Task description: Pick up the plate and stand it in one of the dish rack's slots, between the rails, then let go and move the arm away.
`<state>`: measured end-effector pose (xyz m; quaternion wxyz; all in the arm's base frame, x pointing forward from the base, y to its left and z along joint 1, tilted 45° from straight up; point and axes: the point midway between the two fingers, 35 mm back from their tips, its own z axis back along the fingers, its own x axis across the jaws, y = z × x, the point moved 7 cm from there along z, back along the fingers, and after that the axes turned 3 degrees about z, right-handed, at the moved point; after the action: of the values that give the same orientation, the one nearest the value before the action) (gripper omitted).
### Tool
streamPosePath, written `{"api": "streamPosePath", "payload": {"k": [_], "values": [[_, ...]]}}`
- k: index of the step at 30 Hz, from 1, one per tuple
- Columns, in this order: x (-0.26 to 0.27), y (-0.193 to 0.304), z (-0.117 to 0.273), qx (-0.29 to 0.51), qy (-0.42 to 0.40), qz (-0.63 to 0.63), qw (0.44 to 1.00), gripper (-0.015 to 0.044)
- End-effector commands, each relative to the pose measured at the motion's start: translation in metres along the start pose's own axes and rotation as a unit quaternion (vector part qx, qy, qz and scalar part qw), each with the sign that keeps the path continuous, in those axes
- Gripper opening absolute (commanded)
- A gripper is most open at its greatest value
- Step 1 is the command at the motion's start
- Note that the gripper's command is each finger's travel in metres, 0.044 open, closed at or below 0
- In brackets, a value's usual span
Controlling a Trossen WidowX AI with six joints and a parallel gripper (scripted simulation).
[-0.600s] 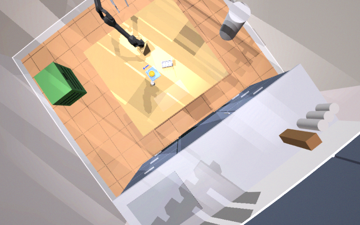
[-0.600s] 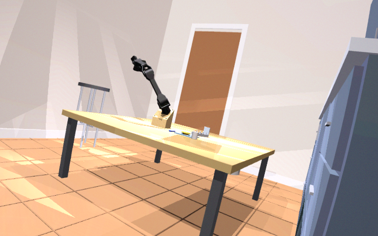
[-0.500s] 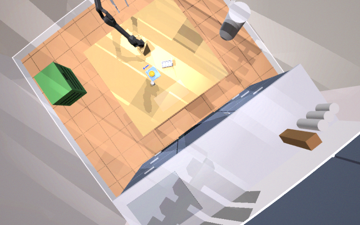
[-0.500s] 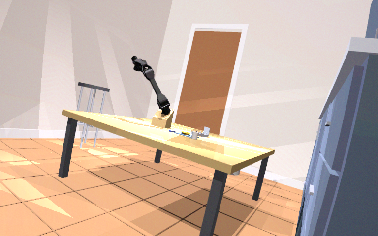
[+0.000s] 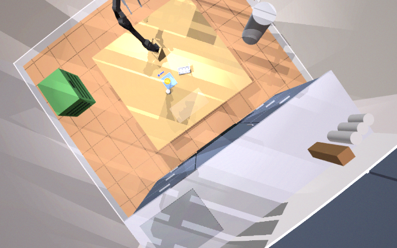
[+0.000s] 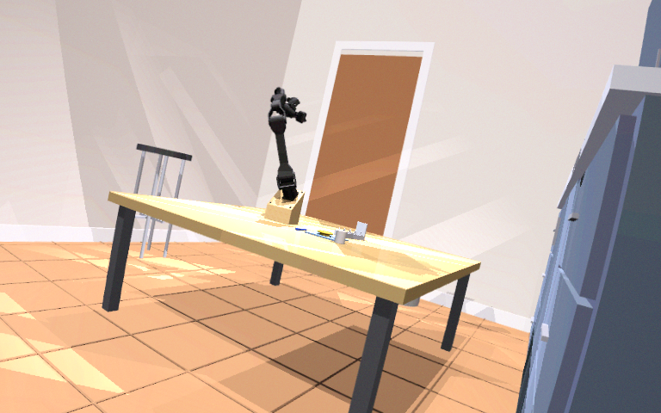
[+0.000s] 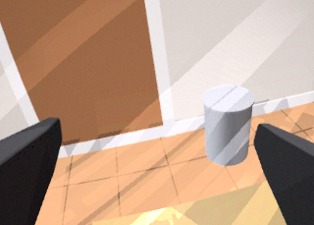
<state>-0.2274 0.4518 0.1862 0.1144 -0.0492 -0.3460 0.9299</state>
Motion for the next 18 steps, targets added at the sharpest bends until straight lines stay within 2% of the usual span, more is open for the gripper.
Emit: {"api": "streamPosePath", "payload": {"k": [1,9,18], "values": [[-0.045,-0.016,-0.017,0.006,0.043,-0.011,0.999,0.04],[-0.165,-0.039,-0.048,0.034,0.15,-0.04,0.987,0.04],[-0.312,-0.034,-0.057,0.087,0.266,-0.09,0.956,0.04]]}}
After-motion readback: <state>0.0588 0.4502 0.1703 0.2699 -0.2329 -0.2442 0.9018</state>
